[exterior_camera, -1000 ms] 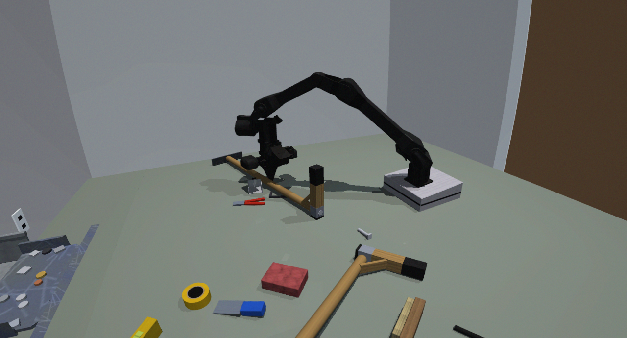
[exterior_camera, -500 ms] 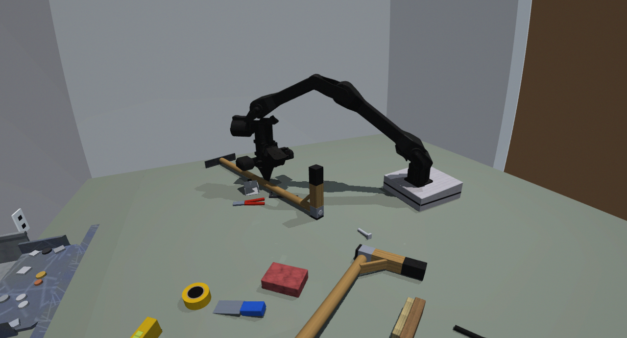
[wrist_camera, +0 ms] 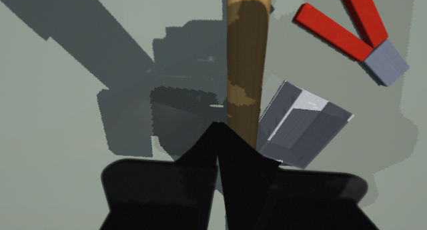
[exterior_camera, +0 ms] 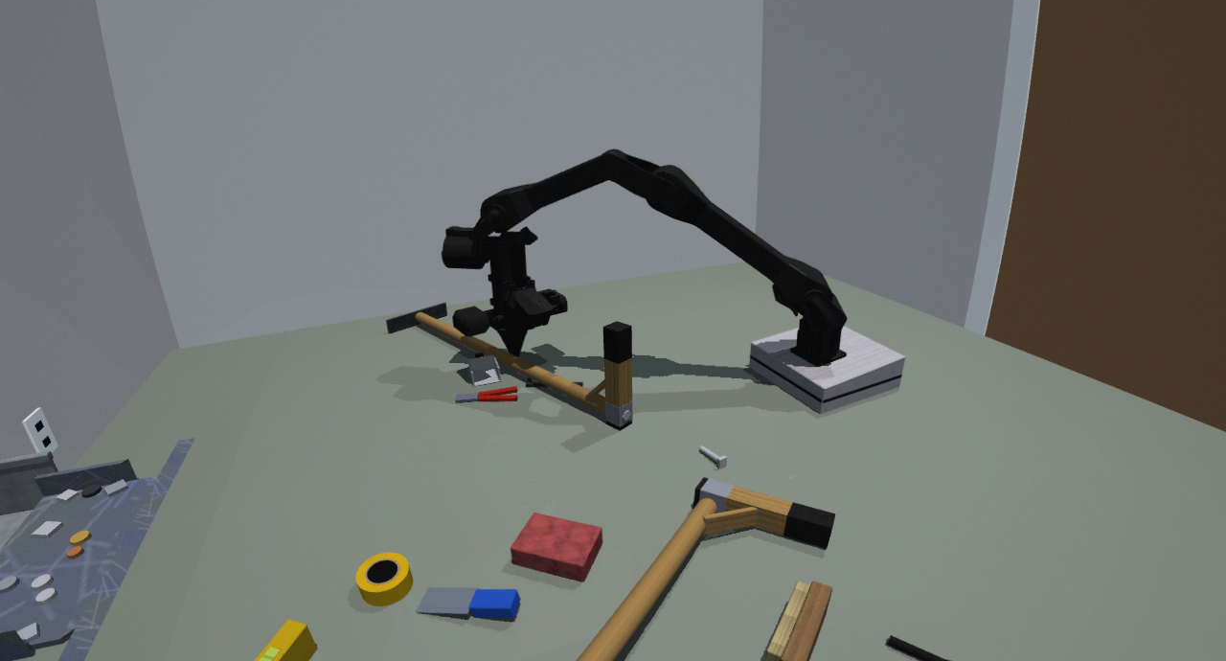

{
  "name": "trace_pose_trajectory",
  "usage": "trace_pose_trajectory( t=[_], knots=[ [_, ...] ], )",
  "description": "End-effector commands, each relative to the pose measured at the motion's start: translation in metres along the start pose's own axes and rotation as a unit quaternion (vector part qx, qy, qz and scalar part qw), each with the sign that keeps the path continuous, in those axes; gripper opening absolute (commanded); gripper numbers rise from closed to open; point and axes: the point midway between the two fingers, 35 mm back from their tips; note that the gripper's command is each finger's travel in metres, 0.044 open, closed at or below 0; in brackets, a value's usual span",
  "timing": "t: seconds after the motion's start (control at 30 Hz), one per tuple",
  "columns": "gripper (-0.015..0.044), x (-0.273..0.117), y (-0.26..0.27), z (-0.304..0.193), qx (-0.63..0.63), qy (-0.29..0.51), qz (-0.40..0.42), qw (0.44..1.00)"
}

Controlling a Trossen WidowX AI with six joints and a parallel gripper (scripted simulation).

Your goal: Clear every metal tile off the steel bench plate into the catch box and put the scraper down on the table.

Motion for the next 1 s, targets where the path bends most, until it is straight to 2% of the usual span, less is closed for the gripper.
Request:
trace_pose_trajectory(
  t=[0.0, 0.97],
  knots=[
    [0.0, 0.003, -0.008, 0.001, -0.001, -0.001, -0.001, 1.0],
    [0.0, 0.005, -0.036, 0.002, -0.002, 0.001, -0.004, 1.0]
  ],
)
Point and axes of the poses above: the point midway between the two fingers, 35 mm back from their tips, its own x axis out along the fingers, its own y axis across the jaws, z = x × y, and after that the axes turned 12 degrees about -x, right-handed
